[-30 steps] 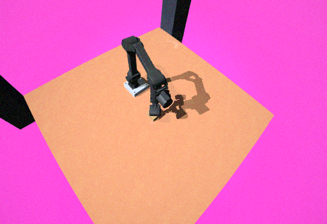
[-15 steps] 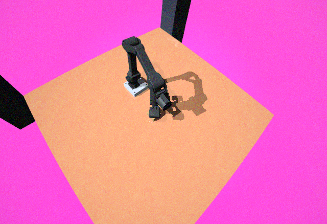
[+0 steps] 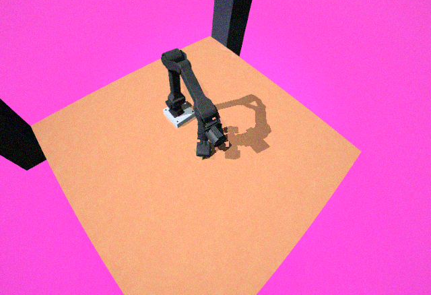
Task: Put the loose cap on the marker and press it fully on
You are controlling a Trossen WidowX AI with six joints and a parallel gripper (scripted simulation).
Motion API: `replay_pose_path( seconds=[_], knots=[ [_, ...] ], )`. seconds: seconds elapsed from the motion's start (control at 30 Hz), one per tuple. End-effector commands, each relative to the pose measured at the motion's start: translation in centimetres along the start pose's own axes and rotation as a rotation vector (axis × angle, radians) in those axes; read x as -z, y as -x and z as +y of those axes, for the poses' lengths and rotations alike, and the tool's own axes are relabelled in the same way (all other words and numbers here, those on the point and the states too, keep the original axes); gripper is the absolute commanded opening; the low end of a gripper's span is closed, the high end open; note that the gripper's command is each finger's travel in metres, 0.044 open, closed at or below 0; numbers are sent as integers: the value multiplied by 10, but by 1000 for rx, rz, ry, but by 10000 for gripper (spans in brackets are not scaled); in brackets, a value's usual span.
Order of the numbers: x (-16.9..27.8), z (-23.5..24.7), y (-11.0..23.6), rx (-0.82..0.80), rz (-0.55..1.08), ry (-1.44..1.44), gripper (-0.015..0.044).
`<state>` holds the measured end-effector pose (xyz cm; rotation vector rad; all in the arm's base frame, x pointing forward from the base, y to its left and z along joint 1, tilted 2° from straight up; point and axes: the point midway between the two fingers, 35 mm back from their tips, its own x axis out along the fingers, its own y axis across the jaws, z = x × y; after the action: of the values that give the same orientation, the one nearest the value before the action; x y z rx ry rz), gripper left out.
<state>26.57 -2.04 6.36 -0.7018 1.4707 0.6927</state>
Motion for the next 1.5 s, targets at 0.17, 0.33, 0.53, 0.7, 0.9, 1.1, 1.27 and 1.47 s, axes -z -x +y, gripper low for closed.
replay_pose_path(
  seconds=[0.17, 0.33, 0.53, 0.7, 0.9, 1.1, 1.27, 1.47],
  knots=[
    [0, 0, 0, -1, 0, 0, 79],
    [0, 0, 0, -1, 0, 0, 210],
    [0, 0, 0, -1, 0, 0, 368],
    [0, 0, 2, 0, 0, 0, 440],
    [-1, -1, 67, -1, 0, 0, 440],
    [0, 0, 75, -1, 0, -15, 414],
    [1, 0, 70, -1, 0, -413, 282],
    [2, 0, 65, -1, 0, -826, 125]
  ],
)
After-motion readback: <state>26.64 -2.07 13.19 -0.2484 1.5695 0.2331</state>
